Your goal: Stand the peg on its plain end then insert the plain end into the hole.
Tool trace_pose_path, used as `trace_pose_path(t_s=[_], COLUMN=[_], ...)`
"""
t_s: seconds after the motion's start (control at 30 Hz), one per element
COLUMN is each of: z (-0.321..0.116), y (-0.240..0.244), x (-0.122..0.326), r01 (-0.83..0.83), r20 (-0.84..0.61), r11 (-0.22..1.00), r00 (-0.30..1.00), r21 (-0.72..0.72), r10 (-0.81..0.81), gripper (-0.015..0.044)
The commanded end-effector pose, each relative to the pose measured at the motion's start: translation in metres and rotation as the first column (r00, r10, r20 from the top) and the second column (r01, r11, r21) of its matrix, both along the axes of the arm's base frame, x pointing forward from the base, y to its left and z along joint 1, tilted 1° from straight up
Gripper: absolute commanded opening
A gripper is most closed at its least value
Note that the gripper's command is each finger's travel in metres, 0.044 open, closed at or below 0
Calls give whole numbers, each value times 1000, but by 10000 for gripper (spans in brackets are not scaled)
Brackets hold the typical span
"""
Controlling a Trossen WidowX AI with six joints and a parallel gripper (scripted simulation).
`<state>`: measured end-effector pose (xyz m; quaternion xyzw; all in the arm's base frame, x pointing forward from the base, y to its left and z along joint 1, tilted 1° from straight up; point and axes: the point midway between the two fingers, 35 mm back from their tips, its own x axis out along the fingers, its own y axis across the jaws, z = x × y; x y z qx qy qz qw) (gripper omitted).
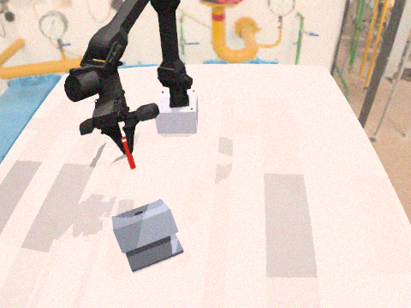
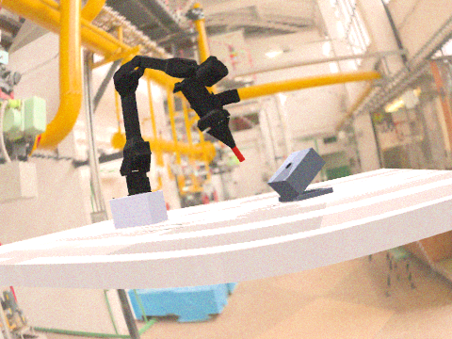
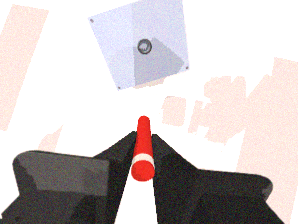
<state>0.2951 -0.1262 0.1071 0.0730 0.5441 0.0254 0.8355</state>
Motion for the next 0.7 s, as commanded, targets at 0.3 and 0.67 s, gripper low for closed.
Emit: trace_pose_path(t_s=[0.3, 0.67], z=[20, 22], y=[-6, -7], x=[33, 49], r01=[42, 51], r20=[121, 164], r11=[996, 992], r00=[991, 984], r21=[79, 112], r10=[-52, -70], gripper=[0, 0])
